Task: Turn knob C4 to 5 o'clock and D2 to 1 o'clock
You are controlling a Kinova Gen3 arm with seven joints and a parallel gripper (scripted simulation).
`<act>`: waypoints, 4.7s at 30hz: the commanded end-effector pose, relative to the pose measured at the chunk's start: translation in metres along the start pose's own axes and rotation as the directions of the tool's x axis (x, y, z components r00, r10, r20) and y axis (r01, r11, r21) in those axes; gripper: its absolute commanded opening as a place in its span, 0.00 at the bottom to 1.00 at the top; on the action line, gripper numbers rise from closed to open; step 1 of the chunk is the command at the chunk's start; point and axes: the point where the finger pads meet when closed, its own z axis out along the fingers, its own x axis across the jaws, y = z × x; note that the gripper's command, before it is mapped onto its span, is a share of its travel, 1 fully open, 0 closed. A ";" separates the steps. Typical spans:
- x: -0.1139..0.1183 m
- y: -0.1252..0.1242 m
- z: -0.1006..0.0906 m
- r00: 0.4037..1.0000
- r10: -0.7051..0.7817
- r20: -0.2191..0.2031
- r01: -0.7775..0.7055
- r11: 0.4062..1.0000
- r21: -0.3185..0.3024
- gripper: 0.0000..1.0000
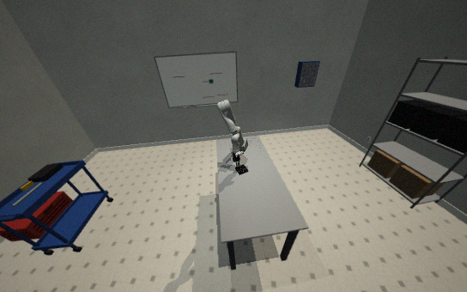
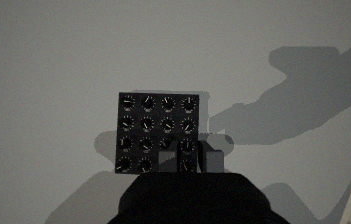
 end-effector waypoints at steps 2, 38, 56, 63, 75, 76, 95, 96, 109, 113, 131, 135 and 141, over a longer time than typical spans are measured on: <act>-0.001 0.001 0.004 1.000 -0.001 0.003 0.001 1.000 -0.002 0.46; -0.001 0.001 0.027 1.000 -0.001 0.003 0.001 1.000 -0.002 0.46; -0.001 0.001 0.027 1.000 -0.001 0.003 0.001 1.000 -0.002 0.46; -0.001 0.001 0.027 1.000 -0.001 0.003 0.001 1.000 -0.002 0.46; -0.001 0.001 0.027 1.000 -0.001 0.003 0.001 1.000 -0.002 0.46; -0.001 0.001 0.027 1.000 -0.001 0.003 0.001 1.000 -0.002 0.46; -0.001 0.001 0.037 1.000 -0.001 0.003 0.001 1.000 -0.002 0.46; -0.001 0.001 0.038 1.000 -0.001 0.003 0.001 1.000 -0.002 0.46; -0.001 0.001 0.041 1.000 -0.001 0.003 0.001 1.000 -0.002 0.46; -0.001 0.001 0.041 1.000 -0.001 0.003 0.001 1.000 -0.002 0.46; -0.001 0.001 0.041 1.000 -0.001 0.003 0.001 1.000 -0.002 0.46; -0.001 0.001 0.041 1.000 -0.001 0.003 0.001 1.000 -0.002 0.46; -0.001 0.001 0.041 1.000 -0.001 0.003 0.001 1.000 -0.002 0.46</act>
